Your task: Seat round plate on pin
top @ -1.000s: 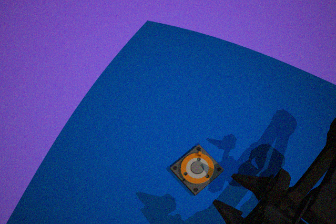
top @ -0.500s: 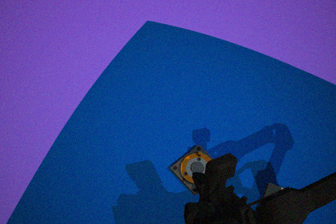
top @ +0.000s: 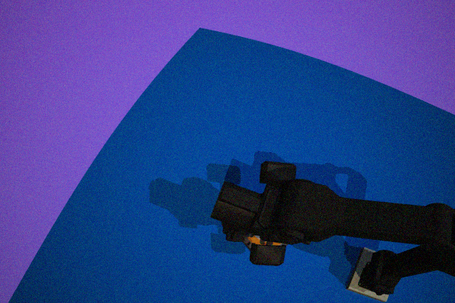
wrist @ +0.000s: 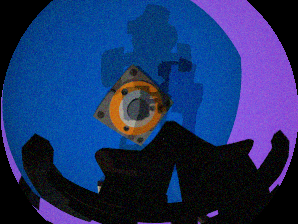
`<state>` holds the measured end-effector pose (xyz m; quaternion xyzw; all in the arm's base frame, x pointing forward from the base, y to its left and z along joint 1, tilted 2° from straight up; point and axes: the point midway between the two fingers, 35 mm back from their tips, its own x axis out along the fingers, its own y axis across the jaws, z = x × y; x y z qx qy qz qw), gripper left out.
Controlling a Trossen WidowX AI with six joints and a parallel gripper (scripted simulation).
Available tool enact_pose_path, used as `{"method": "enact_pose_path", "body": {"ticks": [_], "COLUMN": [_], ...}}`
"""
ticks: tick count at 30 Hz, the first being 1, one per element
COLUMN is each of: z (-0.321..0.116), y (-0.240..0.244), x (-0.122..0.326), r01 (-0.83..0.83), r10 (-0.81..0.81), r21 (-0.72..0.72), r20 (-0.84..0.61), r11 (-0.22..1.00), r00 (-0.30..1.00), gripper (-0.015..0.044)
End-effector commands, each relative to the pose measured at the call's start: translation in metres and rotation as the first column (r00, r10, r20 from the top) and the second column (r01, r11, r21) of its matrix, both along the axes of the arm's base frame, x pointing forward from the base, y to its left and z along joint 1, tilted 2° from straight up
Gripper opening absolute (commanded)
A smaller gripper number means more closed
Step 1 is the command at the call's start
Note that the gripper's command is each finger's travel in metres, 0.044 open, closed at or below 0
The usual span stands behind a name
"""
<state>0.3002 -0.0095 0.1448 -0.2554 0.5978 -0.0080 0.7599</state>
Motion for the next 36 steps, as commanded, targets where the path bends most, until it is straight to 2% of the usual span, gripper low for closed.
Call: {"method": "enact_pose_path", "body": {"ticks": [1, 7, 9, 15, 25, 36], "z": [-0.012, -0.041, -0.043, -0.046, -0.091, -0.091], "y": [-0.015, -0.056, -0.059, -0.06, -0.059, -0.058], "x": [0.002, 0.002, 0.002, 0.002, 0.002, 0.009], "r01": [0.08, 0.322, 0.347, 0.354, 0.354, 0.354], "r10": [-0.073, -0.244, -0.26, -0.265, -0.265, -0.265], "r21": [0.09, 0.315, 0.336, 0.341, 0.341, 0.342], "r20": [-0.08, -0.262, -0.276, -0.28, -0.281, -0.28], "r11": [0.993, 0.893, 0.876, 0.871, 0.871, 0.871], "r00": [0.994, 0.934, 0.925, 0.923, 0.923, 0.923], "gripper": [0.0, 0.0, 0.0, 0.0, 0.0, 0.0]}}
